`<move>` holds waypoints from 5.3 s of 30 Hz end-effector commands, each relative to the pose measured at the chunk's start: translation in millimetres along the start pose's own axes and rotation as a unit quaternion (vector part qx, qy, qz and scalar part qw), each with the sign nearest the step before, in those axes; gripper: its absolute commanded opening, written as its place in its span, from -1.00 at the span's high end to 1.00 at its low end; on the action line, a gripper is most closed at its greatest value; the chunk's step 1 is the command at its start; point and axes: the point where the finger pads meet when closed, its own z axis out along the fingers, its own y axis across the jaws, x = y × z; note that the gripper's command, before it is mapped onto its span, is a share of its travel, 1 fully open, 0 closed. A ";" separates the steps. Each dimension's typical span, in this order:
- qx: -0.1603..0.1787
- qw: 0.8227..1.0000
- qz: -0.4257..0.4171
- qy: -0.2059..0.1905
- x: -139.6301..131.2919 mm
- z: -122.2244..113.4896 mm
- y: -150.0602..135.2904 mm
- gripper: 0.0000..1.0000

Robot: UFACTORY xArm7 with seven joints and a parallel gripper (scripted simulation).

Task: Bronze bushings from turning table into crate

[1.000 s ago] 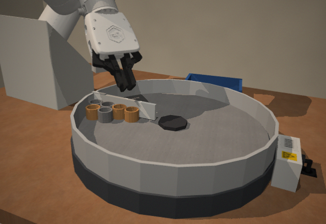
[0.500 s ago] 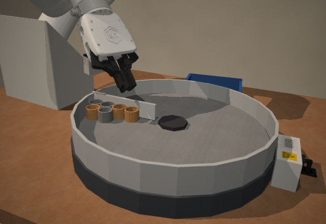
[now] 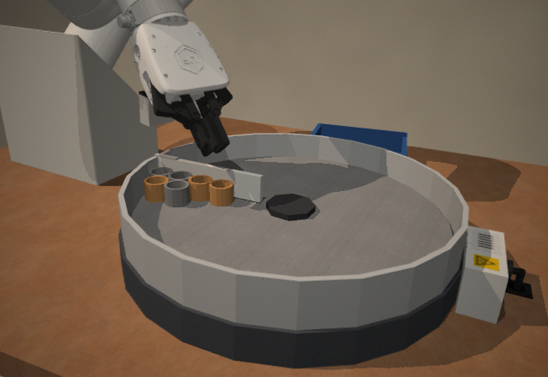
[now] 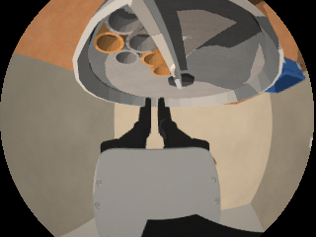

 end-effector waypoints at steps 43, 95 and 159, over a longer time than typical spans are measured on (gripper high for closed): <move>0.001 1.000 -0.002 0.000 9.6 19.7 -2.6 0.79; 0.001 1.000 -0.002 0.000 26.9 40.2 -2.7 0.79; 0.001 1.000 -0.002 0.000 -9.9 7.2 -5.9 0.79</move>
